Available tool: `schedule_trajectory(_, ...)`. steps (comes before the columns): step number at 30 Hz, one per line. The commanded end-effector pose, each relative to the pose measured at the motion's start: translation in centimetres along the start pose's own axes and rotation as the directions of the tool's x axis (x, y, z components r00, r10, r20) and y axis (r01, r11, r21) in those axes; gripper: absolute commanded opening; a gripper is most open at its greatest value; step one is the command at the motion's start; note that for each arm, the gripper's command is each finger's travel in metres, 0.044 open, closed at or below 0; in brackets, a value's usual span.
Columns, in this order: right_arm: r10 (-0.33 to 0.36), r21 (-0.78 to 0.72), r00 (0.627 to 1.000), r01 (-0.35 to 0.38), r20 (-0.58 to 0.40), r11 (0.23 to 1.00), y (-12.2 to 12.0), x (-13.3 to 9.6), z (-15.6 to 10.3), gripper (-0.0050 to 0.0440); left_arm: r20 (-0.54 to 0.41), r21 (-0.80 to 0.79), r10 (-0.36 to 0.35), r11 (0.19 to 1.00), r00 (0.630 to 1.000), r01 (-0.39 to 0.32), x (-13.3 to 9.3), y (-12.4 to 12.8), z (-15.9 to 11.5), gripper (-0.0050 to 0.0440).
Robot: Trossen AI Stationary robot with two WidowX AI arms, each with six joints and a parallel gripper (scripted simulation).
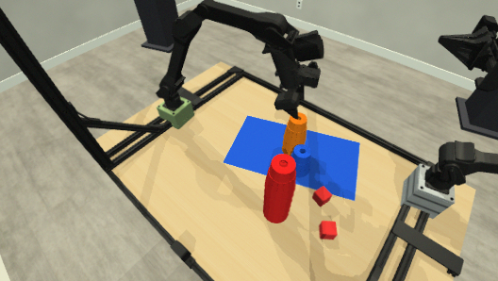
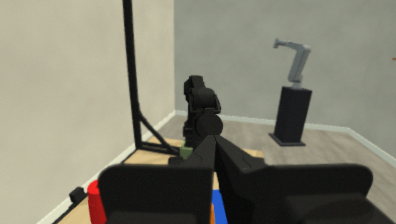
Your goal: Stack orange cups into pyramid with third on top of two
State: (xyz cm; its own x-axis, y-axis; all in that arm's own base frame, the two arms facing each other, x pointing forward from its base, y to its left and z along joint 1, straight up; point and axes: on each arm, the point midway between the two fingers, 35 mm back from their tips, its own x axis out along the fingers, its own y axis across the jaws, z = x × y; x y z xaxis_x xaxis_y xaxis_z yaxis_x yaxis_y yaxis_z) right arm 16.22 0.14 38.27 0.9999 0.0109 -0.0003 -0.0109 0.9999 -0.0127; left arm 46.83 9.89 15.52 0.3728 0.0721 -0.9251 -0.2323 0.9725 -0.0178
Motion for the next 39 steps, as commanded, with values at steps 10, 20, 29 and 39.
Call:
schedule_trajectory(10, -0.011, 0.013, 1.000, 0.011, 0.000, 1.000, -0.1, -0.5, -0.2, 0.0000, -0.007, 0.034, 0.002, 0.999, 1.000, -0.002, 2.7, 0.1, 0.2, 0.0440)
schedule_trajectory(20, -0.011, 0.013, 1.000, 0.011, 0.000, 1.000, -0.1, -0.5, -0.2, 0.0000, -0.007, 0.034, 0.002, 0.999, 1.000, -0.002, 2.7, 0.1, 0.2, 0.0440)
schedule_trajectory(29, -0.011, 0.013, 1.000, 0.011, 0.000, 1.000, -0.1, -0.5, -0.2, 0.0000, -0.020, 0.033, 0.004, 0.999, 1.000, -0.004, 3.9, 0.1, -0.2, 0.0440)
schedule_trajectory(39, -0.011, 0.013, 1.000, 0.011, 0.000, 1.000, -0.1, -0.5, -0.2, 0.0000, -0.034, 0.031, 0.007, 0.999, 0.999, -0.006, 5.1, 0.1, -0.6, 0.0440)
